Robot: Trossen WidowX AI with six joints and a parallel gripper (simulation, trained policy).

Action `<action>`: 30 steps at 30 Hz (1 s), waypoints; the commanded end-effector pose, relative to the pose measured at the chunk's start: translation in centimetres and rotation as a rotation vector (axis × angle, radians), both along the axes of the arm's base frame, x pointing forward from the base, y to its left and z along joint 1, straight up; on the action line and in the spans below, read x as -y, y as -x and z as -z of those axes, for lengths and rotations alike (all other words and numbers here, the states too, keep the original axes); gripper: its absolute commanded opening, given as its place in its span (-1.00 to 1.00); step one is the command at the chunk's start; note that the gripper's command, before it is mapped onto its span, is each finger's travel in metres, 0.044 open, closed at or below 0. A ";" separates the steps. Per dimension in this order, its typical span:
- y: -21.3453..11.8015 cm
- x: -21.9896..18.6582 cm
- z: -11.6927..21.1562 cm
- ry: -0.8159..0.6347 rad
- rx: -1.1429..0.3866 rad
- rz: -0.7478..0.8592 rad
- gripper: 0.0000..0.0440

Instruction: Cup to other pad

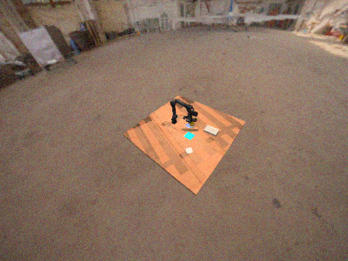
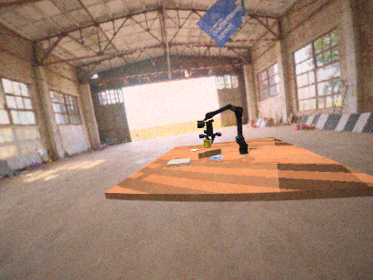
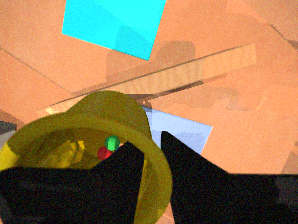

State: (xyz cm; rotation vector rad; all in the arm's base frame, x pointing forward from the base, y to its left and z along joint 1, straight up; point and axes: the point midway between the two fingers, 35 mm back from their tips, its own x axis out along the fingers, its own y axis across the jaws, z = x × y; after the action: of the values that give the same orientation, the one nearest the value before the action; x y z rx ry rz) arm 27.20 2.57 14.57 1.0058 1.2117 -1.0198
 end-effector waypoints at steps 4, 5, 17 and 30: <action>-1.8 1.6 -0.3 0.007 0.060 0.041 -1.00; -2.1 1.9 -0.3 0.008 0.067 0.048 -1.00; -4.7 5.6 1.3 0.024 0.126 0.125 -1.00; -5.9 8.6 4.3 0.036 0.147 0.180 -0.98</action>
State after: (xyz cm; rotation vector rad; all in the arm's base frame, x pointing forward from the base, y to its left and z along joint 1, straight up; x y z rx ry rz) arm 33.21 -5.75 11.04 1.1619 0.9914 -1.0750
